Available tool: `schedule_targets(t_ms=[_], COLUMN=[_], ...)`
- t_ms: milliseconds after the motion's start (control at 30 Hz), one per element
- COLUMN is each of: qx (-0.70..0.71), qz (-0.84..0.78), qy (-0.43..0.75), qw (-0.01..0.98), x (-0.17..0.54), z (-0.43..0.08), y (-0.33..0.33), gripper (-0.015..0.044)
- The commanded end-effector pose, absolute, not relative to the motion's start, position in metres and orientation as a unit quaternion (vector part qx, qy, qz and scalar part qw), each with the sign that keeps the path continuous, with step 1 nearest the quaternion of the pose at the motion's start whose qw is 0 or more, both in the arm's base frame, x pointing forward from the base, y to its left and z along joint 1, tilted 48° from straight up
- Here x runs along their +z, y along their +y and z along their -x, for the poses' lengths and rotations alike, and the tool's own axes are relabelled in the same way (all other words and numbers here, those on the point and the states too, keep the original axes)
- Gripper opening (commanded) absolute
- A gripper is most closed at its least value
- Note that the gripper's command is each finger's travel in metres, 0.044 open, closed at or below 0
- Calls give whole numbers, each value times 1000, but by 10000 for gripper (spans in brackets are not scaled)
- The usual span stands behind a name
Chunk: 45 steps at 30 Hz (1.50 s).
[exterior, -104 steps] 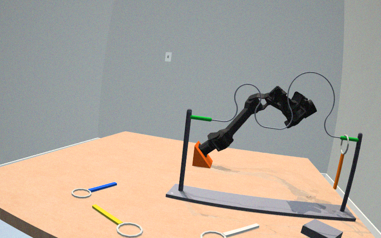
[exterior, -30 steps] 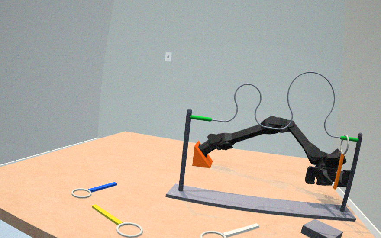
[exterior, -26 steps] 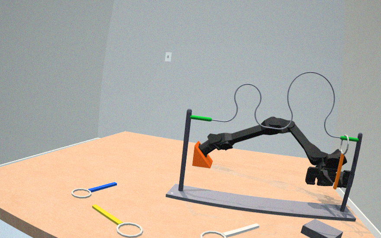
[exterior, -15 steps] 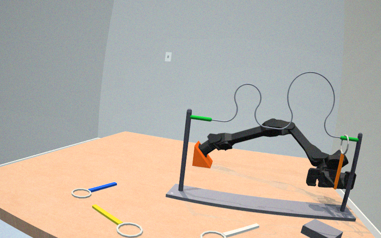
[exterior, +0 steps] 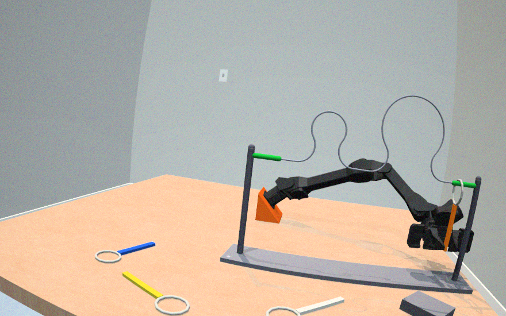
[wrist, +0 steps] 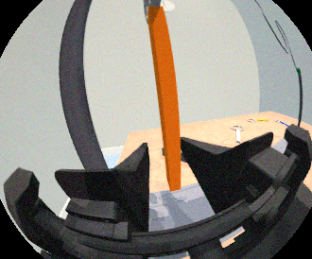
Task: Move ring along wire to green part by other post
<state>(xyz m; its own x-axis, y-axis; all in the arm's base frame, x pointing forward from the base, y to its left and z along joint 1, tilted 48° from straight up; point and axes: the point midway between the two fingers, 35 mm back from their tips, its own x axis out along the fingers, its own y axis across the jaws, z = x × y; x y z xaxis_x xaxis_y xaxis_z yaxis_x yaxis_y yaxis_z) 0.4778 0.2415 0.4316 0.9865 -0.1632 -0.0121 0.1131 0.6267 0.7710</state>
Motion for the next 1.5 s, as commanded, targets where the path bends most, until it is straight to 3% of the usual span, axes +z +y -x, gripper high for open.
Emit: schedule_targets(t_ms=[0, 233, 633, 1467], qx=[-75, -75, -77, -74], qz=[-422, -422, -425, -422], qy=[-27, -27, -29, -30], qw=[903, 903, 901, 903], x=[431, 431, 432, 444], z=[-478, -478, -478, -475], y=[242, 242, 242, 225], gripper=[160, 160, -150, -150])
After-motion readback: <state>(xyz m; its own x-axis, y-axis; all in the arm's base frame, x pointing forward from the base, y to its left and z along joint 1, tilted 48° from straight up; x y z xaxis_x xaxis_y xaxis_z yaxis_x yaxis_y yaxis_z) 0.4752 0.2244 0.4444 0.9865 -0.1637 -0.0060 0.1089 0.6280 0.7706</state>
